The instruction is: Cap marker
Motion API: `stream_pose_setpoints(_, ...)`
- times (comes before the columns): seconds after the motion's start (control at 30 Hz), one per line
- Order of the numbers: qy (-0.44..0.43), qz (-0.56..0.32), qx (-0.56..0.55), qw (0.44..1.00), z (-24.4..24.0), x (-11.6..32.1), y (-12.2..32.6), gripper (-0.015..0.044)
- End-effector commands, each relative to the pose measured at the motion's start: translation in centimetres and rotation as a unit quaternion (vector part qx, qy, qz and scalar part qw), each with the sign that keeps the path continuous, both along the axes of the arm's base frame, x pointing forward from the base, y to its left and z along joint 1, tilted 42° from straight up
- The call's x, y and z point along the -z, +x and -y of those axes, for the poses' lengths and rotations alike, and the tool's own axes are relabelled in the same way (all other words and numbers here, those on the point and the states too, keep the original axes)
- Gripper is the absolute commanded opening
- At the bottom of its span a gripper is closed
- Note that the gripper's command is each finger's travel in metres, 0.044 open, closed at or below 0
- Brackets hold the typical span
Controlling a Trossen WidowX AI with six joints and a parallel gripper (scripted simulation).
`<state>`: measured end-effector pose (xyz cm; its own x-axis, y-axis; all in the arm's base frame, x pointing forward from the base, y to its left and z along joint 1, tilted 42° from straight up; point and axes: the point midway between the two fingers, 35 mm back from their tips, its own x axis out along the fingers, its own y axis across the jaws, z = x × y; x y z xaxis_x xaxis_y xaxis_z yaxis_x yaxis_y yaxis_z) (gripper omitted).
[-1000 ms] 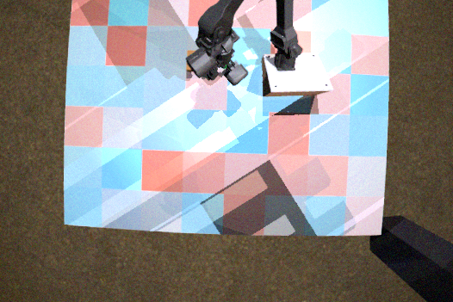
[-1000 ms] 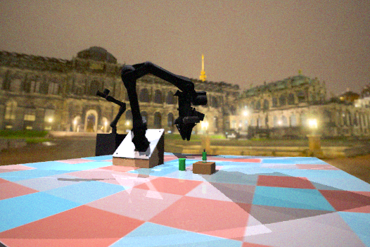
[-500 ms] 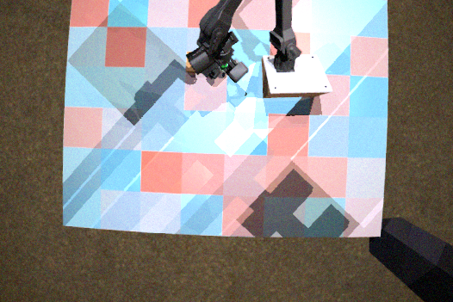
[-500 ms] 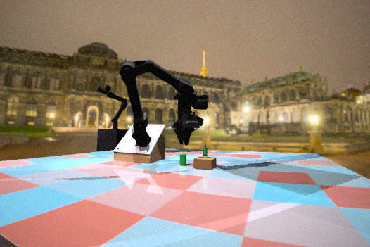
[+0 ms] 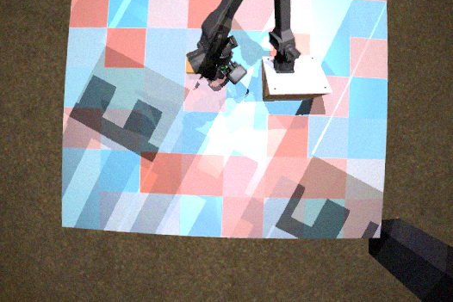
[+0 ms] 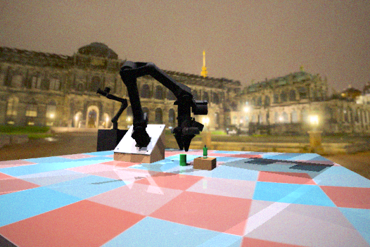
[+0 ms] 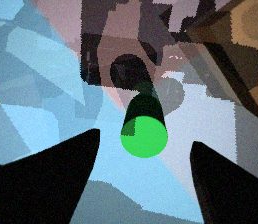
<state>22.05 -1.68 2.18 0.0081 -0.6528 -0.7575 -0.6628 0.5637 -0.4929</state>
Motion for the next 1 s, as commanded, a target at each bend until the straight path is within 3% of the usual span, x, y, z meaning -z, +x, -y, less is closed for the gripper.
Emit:
stream_pose_setpoints(0.0,-0.004,-0.005,-0.001,1.0,0.6,0.6,-0.2,0.0248)
stream_pose_setpoints(0.93,-0.006,-0.005,-0.001,1.0,3.5,3.6,-0.3,0.0248)
stream_pose_setpoints(0.97,-0.006,-0.005,-0.001,1.0,3.5,3.6,-0.3,0.0222)
